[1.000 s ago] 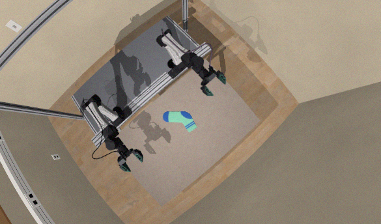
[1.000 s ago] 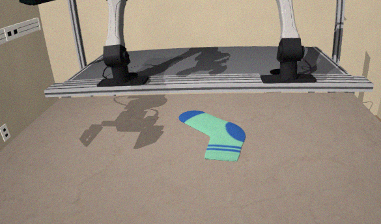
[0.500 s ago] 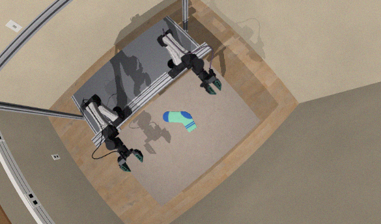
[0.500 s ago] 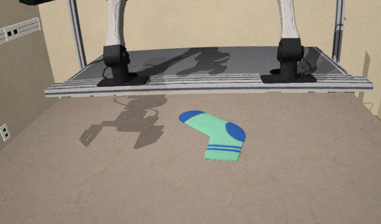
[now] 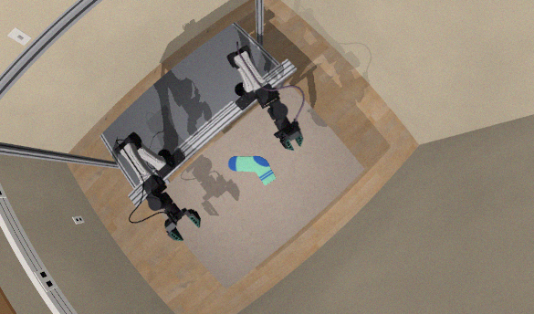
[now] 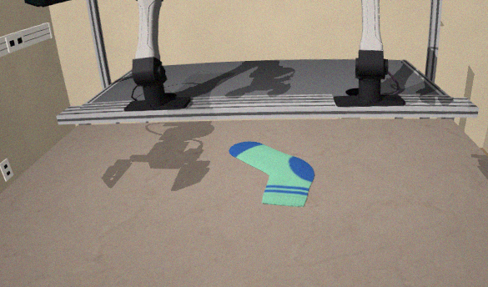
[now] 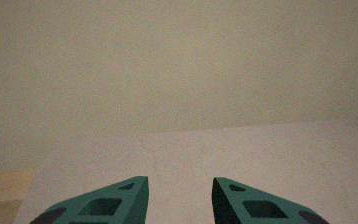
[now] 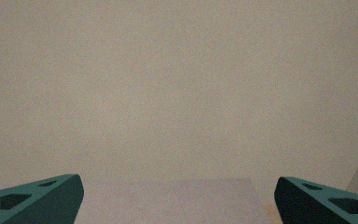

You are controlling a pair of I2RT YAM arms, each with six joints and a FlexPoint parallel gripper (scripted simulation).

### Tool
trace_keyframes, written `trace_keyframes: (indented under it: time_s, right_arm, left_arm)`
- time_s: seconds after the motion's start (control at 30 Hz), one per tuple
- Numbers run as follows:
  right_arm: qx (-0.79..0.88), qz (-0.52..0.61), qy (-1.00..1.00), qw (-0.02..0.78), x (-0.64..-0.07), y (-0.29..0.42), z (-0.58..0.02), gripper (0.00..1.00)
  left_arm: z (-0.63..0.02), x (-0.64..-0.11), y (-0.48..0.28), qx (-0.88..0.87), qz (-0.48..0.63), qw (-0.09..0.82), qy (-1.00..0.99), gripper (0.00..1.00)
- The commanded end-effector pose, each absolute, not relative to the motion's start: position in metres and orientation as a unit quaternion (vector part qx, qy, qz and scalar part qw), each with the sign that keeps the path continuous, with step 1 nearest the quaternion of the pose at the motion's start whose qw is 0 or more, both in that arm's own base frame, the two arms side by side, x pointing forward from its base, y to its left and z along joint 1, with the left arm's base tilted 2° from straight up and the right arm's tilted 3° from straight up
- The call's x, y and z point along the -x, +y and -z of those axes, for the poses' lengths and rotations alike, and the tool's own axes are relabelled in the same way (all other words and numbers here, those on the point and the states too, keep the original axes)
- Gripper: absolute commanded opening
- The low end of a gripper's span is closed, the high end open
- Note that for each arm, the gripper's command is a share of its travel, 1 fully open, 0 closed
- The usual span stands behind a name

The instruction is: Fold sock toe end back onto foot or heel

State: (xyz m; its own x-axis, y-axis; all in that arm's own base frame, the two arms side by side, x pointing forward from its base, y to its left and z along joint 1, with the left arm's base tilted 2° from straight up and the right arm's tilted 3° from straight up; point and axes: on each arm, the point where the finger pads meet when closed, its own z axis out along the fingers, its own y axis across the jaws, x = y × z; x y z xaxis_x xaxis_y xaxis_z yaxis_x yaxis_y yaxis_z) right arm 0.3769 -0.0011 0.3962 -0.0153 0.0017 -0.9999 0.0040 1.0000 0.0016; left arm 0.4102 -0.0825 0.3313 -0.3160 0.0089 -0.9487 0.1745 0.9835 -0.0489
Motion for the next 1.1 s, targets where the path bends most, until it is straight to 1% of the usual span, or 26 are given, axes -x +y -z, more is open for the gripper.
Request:
trace_keyframes:
  time_s: [0.0, 0.3, 0.37, 0.47, 0.87, 0.93, 1.07]
  right_arm:
    - [0.000, 0.000, 0.707, 0.707, -0.375, 0.000, -0.402, 1.00]
    - [0.000, 0.000, 0.707, 0.707, -0.375, 0.000, -0.402, 1.00]
    - [0.000, 0.000, 0.707, 0.707, -0.375, 0.000, -0.402, 1.00]
    - [0.000, 0.000, 0.707, 0.707, -0.375, 0.000, -0.402, 1.00]
    - [0.000, 0.000, 0.707, 0.707, -0.375, 0.000, -0.402, 1.00]
    - [0.000, 0.000, 0.707, 0.707, -0.375, 0.000, -0.402, 1.00]
    - [0.000, 0.000, 0.707, 0.707, -0.375, 0.000, -0.402, 1.00]
  left_arm:
    - [-0.308, -0.415, -0.106, -0.072, 0.089, 0.535, 0.837, 0.34]
    - [-0.264, -0.413, -0.154, -0.107, 0.100, 0.453, 0.880, 0.34]
    - [-0.264, -0.413, -0.154, -0.107, 0.100, 0.453, 0.880, 0.34]
    - [-0.251, -0.411, -0.170, -0.121, 0.102, 0.428, 0.890, 0.34]
    - [-0.194, -0.383, -0.234, -0.181, 0.102, 0.310, 0.928, 0.34]
    - [-0.194, -0.383, -0.234, -0.181, 0.102, 0.310, 0.928, 0.34]
    - [-0.176, -0.372, -0.252, -0.201, 0.096, 0.275, 0.935, 0.34]
